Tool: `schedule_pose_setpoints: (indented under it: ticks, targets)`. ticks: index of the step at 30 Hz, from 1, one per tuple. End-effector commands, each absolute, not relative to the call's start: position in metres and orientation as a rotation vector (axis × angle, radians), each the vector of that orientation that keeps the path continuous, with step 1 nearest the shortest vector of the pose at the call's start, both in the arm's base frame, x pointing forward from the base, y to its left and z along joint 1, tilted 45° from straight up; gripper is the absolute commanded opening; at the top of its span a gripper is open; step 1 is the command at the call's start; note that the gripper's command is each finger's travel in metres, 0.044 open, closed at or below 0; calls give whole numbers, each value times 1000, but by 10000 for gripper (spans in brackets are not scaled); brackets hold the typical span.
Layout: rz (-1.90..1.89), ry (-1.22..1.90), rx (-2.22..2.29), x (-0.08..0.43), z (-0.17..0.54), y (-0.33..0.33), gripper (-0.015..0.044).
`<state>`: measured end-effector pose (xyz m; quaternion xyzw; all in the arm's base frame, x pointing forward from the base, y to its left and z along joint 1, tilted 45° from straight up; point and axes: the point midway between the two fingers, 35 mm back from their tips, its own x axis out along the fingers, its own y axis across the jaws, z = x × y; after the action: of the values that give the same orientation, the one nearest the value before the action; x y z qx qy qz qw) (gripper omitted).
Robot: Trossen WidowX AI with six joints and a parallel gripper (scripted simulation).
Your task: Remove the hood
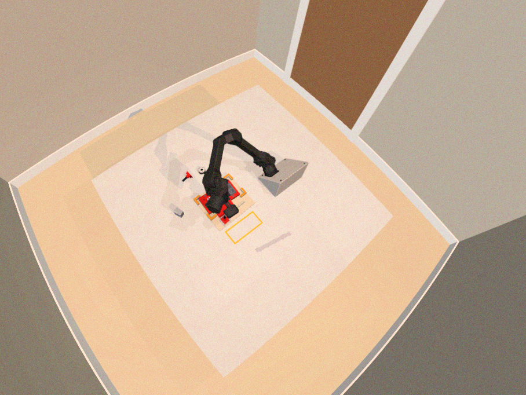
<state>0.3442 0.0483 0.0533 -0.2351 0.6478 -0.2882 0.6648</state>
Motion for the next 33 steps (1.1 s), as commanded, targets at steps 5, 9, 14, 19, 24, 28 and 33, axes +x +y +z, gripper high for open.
schedule_pose_setpoints:
  ticks: [5,9,14,19,24,28,33]
  targets:
    - [-647,1462,-522,335,16,92,0]
    - [-652,1461,-524,326,-5,114,0]
    - [-662,1459,-527,311,-29,138,0]
    - [-664,1458,-527,309,-33,140,0]
    - [-664,1458,-527,309,-35,138,0]
    - [-664,1458,-527,310,-38,135,0]
    - [-664,1458,-527,310,-42,132,0]
